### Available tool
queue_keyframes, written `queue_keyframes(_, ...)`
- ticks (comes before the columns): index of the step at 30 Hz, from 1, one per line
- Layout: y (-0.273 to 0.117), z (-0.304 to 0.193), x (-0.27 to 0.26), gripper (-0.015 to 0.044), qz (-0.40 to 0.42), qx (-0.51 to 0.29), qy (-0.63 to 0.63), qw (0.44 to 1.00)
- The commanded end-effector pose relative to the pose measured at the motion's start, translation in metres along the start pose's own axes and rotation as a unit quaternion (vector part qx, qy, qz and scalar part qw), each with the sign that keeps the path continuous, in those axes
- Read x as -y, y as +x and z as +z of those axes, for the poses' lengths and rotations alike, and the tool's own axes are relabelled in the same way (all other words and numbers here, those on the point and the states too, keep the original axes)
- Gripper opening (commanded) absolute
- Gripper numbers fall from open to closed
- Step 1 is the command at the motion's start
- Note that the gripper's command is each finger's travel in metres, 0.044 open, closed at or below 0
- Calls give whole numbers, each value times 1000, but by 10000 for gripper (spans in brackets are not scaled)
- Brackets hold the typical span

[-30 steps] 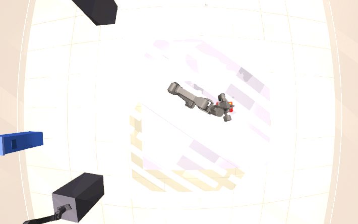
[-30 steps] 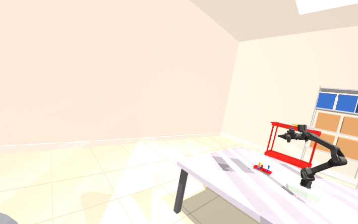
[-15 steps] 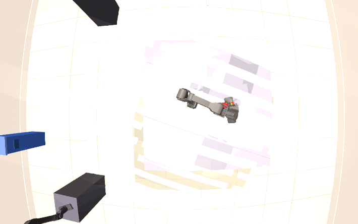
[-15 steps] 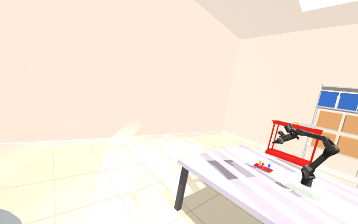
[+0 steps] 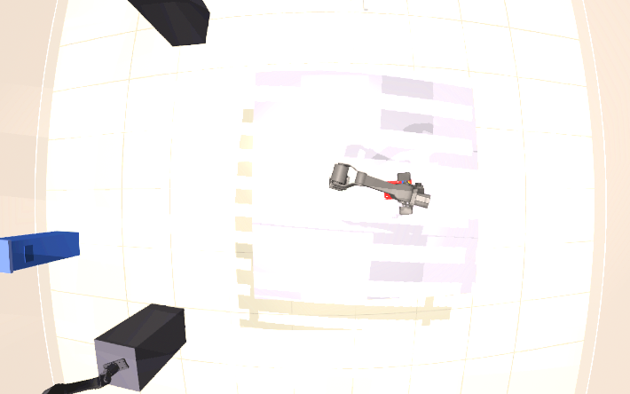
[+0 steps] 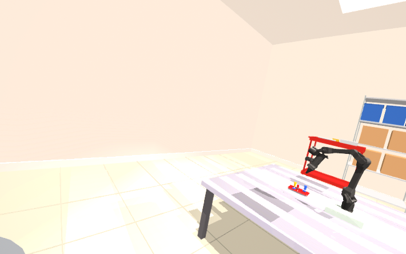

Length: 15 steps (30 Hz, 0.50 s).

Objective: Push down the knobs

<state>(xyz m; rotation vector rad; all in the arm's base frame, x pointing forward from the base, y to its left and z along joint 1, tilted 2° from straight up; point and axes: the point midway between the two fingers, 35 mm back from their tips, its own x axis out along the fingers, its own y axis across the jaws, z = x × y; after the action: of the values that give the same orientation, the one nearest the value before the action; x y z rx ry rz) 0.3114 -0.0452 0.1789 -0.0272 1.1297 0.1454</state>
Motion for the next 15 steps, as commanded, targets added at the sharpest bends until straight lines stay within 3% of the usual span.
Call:
queue_keyframes(1, 16, -8, -1, 0, -8, -57, 4, 998)
queue_keyframes(9, 46, -31, -1, 0, -30, -185, -1, 982)
queue_keyframes(15, 57, -37, -1, 0, -32, -195, -2, 980)
